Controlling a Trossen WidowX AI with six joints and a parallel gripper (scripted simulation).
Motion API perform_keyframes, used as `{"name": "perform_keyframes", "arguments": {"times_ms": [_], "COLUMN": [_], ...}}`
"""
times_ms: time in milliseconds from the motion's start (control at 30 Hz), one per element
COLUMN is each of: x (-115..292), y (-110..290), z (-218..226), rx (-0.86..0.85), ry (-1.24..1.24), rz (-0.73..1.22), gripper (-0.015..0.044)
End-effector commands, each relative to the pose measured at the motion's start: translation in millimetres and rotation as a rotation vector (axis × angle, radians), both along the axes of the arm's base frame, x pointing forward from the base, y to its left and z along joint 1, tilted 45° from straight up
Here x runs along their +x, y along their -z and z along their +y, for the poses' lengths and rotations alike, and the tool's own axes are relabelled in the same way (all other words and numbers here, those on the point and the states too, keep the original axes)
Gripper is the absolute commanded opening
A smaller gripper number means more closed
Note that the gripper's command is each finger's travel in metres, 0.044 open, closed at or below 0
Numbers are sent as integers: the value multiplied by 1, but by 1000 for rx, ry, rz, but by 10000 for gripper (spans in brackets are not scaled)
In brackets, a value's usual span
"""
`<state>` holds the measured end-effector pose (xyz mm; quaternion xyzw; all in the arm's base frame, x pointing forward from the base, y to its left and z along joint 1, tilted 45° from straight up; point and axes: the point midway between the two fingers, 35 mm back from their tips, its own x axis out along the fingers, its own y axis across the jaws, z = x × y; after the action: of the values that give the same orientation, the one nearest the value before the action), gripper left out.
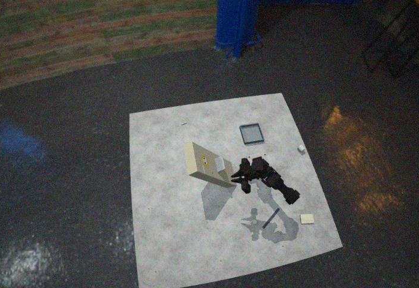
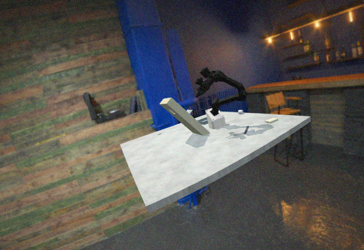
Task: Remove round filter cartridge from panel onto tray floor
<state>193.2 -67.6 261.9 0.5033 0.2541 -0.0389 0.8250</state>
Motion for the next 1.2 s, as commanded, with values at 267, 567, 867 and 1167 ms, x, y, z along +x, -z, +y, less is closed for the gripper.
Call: {"name": "perform_keyframes", "arguments": {"times_ms": [267,567,867,1167], "x": [47,52,59,72], "y": [84,107,112,118], "z": [-97,-112,-110,-107], "rx": [-286,-349,-350,-352], "ry": [-252,-296,-298,-301], "rz": [-133,-174,-169,-166], "gripper": [100,100,100,100]}}
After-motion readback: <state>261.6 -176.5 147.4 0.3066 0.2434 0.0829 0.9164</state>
